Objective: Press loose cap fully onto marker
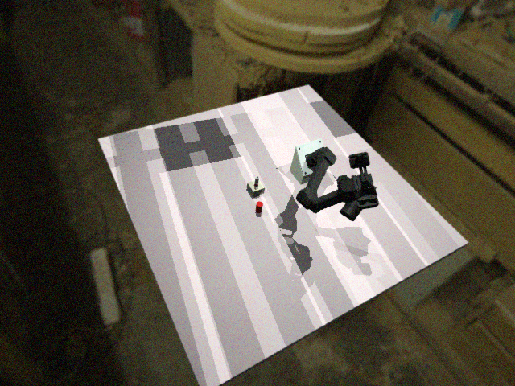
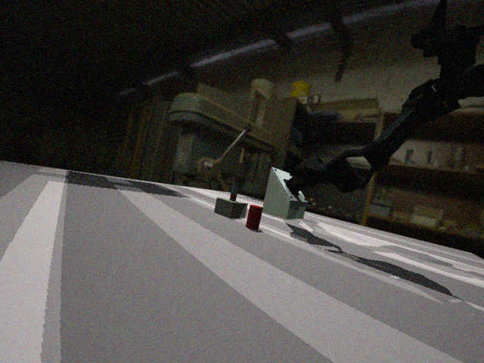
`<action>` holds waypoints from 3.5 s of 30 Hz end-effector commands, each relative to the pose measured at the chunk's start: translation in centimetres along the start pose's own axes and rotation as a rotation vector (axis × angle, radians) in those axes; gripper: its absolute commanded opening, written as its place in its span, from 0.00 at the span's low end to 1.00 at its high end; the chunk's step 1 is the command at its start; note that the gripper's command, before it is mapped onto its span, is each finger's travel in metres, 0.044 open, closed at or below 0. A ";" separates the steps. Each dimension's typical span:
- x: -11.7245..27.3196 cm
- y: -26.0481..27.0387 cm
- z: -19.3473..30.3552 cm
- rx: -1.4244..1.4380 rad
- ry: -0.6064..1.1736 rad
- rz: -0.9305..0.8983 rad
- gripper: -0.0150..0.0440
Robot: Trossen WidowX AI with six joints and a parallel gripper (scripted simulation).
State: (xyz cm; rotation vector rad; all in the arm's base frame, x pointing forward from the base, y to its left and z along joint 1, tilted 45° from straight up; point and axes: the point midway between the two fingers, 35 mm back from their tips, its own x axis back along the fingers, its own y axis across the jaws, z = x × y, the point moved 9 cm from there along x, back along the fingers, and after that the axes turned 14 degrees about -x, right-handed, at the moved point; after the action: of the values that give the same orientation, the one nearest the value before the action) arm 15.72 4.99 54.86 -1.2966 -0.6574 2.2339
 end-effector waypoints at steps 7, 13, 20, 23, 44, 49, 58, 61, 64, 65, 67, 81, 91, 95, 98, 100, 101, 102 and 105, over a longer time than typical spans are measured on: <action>0.4 2.0 7.3 -0.336 0.027 -0.032 0.68; -0.5 6.9 12.8 -0.697 0.024 -0.120 0.68; -2.8 14.4 15.2 -1.091 -0.016 -0.294 0.68; -4.0 17.4 14.8 -1.243 -0.044 -0.379 0.68; -8.6 30.8 -1.4 -1.779 -0.329 -1.205 0.68; -7.5 32.2 -8.0 -1.786 -0.432 -1.517 0.68; -2.8 31.8 -19.1 -1.594 -0.718 -1.980 0.68; -0.5 31.2 -22.2 -1.499 -0.778 -2.162 0.68; 2.4 30.3 -25.3 -1.361 -0.836 -2.358 0.68; 3.4 29.9 -26.2 -1.308 -0.853 -2.421 0.68; 5.6 29.2 -27.9 -1.189 -0.884 -2.543 0.68; 13.3 26.4 -31.7 -0.717 -0.932 -2.879 0.68; 16.9 25.9 -32.9 -0.718 -0.934 -2.880 0.68; 17.8 25.8 -33.2 -0.718 -0.934 -2.880 0.68; 18.0 25.8 -33.3 -0.718 -0.934 -2.880 0.68; 18.3 25.7 -33.5 -0.718 -0.934 -2.880 0.68; 18.5 25.7 -33.5 -0.718 -0.934 -2.880 0.68; 18.6 25.7 -33.6 -0.718 -0.934 -2.880 0.68; 19.0 25.6 -33.8 -0.718 -0.934 -2.880 0.68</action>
State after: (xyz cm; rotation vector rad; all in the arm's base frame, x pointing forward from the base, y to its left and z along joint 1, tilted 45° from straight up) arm 33.17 2.04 12.28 0.9485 -1.6412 -0.2720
